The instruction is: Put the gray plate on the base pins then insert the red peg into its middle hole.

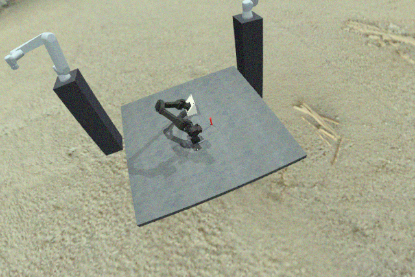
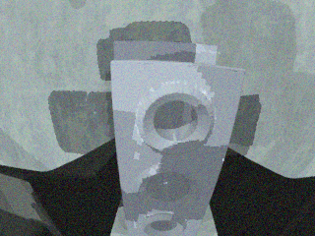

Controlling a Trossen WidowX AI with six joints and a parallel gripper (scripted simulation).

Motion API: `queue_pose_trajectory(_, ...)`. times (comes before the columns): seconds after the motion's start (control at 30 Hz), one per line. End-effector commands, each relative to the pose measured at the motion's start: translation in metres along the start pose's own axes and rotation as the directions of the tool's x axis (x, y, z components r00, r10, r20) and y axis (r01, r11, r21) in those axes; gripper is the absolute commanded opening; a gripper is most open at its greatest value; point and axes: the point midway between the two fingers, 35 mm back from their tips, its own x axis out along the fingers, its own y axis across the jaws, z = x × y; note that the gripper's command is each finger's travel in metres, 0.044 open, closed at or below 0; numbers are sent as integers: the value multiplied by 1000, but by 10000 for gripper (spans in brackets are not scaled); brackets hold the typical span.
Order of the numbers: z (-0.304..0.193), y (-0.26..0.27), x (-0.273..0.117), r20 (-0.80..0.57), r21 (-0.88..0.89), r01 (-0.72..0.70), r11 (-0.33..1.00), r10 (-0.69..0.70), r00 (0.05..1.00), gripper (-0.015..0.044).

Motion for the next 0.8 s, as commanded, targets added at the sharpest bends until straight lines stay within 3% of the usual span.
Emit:
queue_pose_trajectory(0.0, 0, 1, 5, -5, -8, -5, 1000, 5, 1000, 0)
queue_pose_trajectory(0.23, 0, 0, 1, 0, 0, -1, 1000, 1, 1000, 0)
queue_pose_trajectory(0.77, 0, 0, 1, 0, 0, -1, 1000, 1, 1000, 420)
